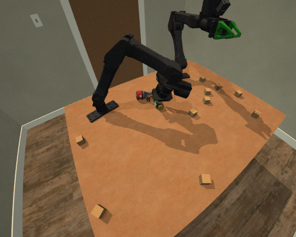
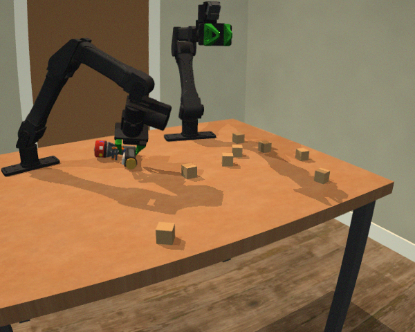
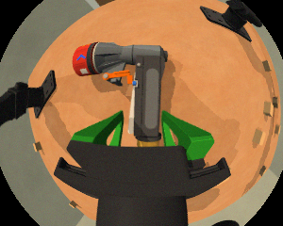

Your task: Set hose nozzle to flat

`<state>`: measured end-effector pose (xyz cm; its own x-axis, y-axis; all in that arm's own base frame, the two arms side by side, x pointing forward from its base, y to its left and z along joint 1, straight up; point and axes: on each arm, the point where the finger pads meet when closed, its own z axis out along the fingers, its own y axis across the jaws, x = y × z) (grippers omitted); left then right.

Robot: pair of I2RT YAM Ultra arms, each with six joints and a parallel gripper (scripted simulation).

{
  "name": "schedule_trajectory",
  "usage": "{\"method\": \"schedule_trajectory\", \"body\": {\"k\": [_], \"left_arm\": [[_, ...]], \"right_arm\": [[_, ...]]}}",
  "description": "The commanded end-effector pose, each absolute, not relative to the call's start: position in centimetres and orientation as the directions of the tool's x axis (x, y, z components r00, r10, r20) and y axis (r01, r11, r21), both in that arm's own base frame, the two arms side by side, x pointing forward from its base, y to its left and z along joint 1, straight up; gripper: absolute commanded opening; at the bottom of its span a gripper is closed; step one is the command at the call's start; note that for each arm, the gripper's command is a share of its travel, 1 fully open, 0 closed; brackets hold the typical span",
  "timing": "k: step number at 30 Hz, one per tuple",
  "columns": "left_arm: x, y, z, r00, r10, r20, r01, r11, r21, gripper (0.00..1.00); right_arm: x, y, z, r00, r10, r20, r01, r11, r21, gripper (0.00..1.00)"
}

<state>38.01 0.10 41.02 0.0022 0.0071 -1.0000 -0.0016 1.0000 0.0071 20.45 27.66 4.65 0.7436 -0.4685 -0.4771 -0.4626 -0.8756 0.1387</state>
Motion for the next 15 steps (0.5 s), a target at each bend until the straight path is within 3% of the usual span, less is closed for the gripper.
{"method": "schedule_trajectory", "body": {"k": [1,15], "left_arm": [[37.5,-0.1,44.1,0.079,0.013,-0.997,0.000,1.000,0.013,0.36],[37.5,-0.1,44.1,0.079,0.013,-0.997,0.000,1.000,0.013,0.36]], "right_arm": [[21.3,27.3,6.8,0.738,-0.465,-0.489,-0.457,-0.878,0.146,0.51],[21.9,26.7,8.9,0.741,-0.463,-0.485,-0.468,-0.875,0.121,0.51]]}}
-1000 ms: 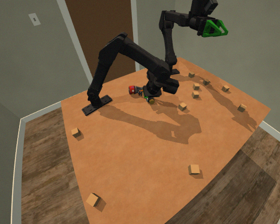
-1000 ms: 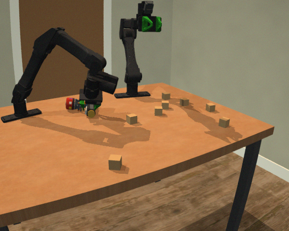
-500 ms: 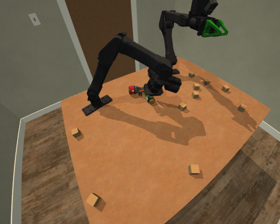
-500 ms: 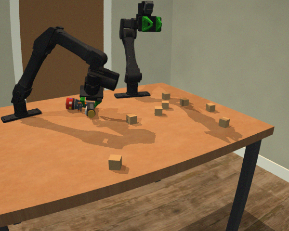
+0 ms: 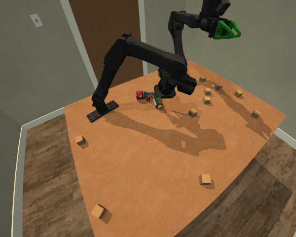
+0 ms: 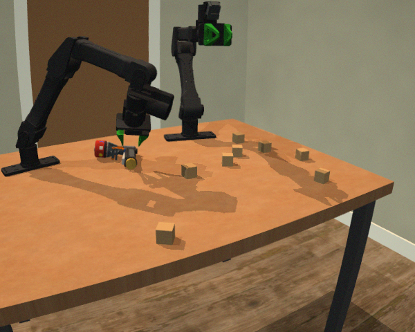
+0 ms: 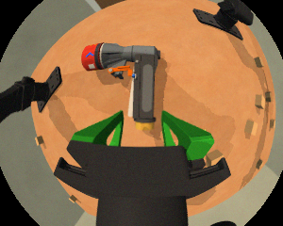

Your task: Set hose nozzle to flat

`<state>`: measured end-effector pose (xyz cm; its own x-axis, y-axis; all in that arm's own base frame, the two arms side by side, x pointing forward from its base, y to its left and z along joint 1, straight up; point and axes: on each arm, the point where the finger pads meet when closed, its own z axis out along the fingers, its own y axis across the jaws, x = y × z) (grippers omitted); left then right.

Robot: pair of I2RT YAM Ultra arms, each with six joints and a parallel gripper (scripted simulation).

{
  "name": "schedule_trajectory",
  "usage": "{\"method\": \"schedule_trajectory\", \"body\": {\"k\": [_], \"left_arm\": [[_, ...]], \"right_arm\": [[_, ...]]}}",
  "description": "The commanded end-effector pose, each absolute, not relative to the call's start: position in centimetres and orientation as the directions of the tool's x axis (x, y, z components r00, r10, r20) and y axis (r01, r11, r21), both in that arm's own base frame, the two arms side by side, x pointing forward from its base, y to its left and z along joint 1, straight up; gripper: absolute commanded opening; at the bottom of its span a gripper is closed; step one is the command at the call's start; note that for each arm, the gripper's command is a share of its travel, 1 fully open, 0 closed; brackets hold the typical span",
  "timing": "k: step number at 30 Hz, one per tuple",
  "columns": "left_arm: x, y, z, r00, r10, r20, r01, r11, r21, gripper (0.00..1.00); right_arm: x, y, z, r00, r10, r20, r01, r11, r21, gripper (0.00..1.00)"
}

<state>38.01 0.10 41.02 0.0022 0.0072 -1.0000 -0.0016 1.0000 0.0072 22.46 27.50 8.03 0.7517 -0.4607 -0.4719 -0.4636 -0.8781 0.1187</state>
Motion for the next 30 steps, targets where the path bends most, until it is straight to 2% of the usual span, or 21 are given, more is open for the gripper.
{"method": "schedule_trajectory", "body": {"k": [1,8,10,15,22,30], "left_arm": [[37.5,-0.1,44.1,0.079,0.013,-0.997,0.000,1.000,0.013,0.36],[37.5,-0.1,44.1,0.079,0.013,-0.997,0.000,1.000,0.013,0.36],[37.5,-0.1,44.1,0.079,0.013,-0.997,0.000,1.000,0.013,0.36],[37.5,-0.1,44.1,0.079,0.013,-0.997,0.000,1.000,0.013,0.36],[37.5,-0.1,44.1,0.080,0.013,-0.997,0.000,1.000,0.013,0.36],[37.5,-0.2,44.1,0.080,0.013,-0.997,0.000,1.000,0.013,0.36]], "right_arm": [[22.1,26.9,9.0,0.745,-0.461,-0.482,-0.469,-0.876,0.112,0.51],[22.8,27.9,9.7,0.770,-0.437,-0.465,-0.464,-0.884,0.063,0.51],[23.1,26.7,8.6,0.735,-0.509,-0.449,-0.522,-0.846,0.106,0.51],[24.8,26.7,9.1,0.711,-0.576,-0.404,-0.605,-0.793,0.065,0.51],[29.5,25.7,10.8,0.542,-0.777,-0.319,-0.831,-0.551,-0.071,0.51],[33.8,23.2,13.9,0.309,-0.898,-0.314,-0.941,-0.241,-0.236,0.51]]}}
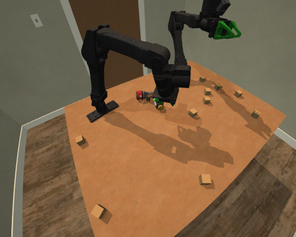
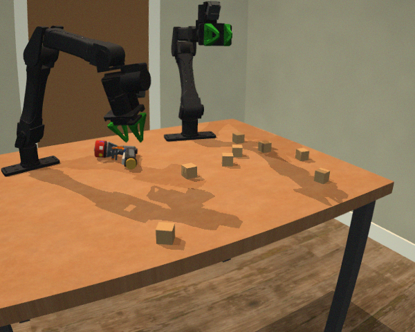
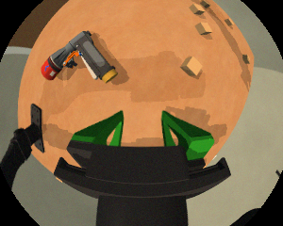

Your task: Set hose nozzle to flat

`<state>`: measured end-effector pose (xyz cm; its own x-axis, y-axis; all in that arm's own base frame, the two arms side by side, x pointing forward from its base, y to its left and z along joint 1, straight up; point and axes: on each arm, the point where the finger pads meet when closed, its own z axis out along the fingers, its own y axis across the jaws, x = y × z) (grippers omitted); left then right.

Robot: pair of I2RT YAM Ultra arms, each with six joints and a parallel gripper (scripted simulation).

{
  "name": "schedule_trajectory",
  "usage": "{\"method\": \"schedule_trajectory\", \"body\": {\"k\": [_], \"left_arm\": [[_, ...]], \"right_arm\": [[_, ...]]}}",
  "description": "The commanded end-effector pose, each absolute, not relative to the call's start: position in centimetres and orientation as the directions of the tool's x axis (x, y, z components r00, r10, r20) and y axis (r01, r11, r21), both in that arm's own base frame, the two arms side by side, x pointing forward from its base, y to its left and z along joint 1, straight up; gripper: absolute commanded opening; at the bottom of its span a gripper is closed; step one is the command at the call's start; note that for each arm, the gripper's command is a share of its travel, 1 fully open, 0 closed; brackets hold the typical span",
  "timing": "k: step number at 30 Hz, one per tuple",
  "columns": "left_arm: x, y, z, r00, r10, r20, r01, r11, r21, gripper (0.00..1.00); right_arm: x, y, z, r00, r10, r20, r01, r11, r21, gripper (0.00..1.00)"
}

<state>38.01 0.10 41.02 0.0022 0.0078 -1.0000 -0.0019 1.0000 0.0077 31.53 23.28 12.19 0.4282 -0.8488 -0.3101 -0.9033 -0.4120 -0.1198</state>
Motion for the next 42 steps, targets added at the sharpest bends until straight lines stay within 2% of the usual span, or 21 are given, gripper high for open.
{"method": "schedule_trajectory", "body": {"k": [1,3,9,17,19,29,34,38,42], "left_arm": [[37.5,-0.2,44.1,0.080,0.013,-0.997,0.000,1.000,0.013,0.36],[37.5,-0.2,44.1,0.080,0.013,-0.997,0.000,1.000,0.013,0.36],[37.4,-0.2,44.1,0.081,0.014,-0.997,0.001,1.000,0.014,0.36],[37.4,-0.2,43.9,0.077,0.014,-0.997,0.002,1.000,0.014,0.36],[37.4,-0.2,43.9,0.077,0.014,-0.997,0.002,1.000,0.014,0.36],[37.6,0.0,42.6,0.051,0.013,-0.999,-0.001,1.000,0.013,0.36],[37.8,0.2,41.6,0.032,0.013,-0.999,-0.005,1.000,0.013,0.36],[37.8,0.2,41.1,0.022,0.013,-1.000,-0.004,1.000,0.013,0.36],[37.3,0.3,43.5,0.069,0.013,-0.998,-0.005,1.000,0.013,0.36]], "right_arm": [[33.8,23.2,13.9,0.309,-0.898,-0.314,-0.941,-0.241,-0.236,0.51],[34.1,23.1,14.4,0.285,-0.903,-0.320,-0.944,-0.207,-0.255,0.51],[37.0,20.5,17.3,0.100,-0.918,-0.383,-0.933,0.047,-0.356,0.51],[39.7,17.1,21.7,-0.097,-0.853,-0.513,-0.821,0.360,-0.444,0.51],[39.7,17.1,21.7,-0.097,-0.853,-0.513,-0.821,0.360,-0.444,0.51],[41.5,12.4,27.5,-0.231,-0.665,-0.710,-0.585,0.678,-0.445,0.51],[41.8,10.0,30.5,-0.245,-0.541,-0.805,-0.446,0.800,-0.402,0.51],[41.7,9.2,31.5,-0.241,-0.492,-0.837,-0.401,0.835,-0.376,0.51],[41.4,7.1,33.9,-0.215,-0.382,-0.899,-0.290,0.904,-0.315,0.51]]}}
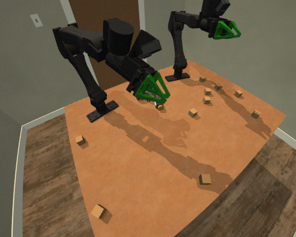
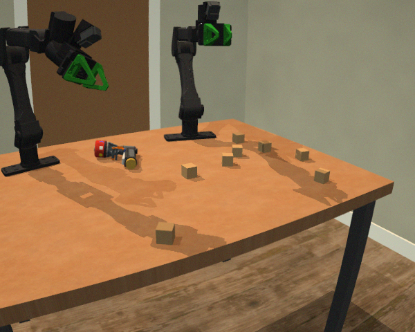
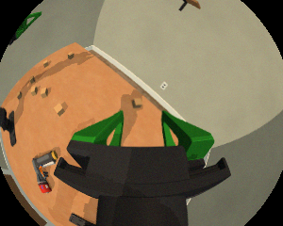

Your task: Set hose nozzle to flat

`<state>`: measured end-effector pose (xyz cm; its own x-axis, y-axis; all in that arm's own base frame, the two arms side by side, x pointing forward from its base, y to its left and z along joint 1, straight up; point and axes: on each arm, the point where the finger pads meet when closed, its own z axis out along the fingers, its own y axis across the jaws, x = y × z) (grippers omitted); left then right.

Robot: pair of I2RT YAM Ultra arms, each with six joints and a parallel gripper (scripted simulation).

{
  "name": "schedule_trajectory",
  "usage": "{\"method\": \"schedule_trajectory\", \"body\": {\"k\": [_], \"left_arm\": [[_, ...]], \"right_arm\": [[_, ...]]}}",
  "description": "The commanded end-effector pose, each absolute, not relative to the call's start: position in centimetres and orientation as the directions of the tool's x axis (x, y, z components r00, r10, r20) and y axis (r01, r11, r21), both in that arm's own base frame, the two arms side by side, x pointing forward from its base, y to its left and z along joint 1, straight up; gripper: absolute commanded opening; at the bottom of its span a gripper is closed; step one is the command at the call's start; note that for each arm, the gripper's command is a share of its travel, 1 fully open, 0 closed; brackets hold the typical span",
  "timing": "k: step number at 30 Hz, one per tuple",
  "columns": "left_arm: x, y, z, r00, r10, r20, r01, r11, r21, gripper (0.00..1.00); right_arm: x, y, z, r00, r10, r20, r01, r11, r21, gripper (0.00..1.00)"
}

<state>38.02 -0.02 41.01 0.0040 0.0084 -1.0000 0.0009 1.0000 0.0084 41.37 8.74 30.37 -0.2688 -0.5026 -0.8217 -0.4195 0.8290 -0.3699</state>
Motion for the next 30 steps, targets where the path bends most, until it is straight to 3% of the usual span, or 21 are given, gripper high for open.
{"method": "schedule_trajectory", "body": {"k": [1,19,30], "left_arm": [[37.3,0.3,43.3,0.061,0.013,-0.998,-0.005,1.000,0.013,0.36],[37.2,-0.5,43.4,0.054,0.011,-0.998,0.018,1.000,0.012,0.36],[37.1,0.1,43.6,0.058,0.012,-0.998,-0.002,1.000,0.011,0.36]], "right_arm": [[41.3,6.6,34.5,-0.204,-0.355,-0.912,-0.265,0.917,-0.297,0.51],[37.5,-0.3,42.6,0.070,0.049,-0.996,0.018,0.999,0.051,0.51],[36.9,-0.2,44.6,0.099,0.000,-0.995,0.008,1.000,0.001,0.51]]}}
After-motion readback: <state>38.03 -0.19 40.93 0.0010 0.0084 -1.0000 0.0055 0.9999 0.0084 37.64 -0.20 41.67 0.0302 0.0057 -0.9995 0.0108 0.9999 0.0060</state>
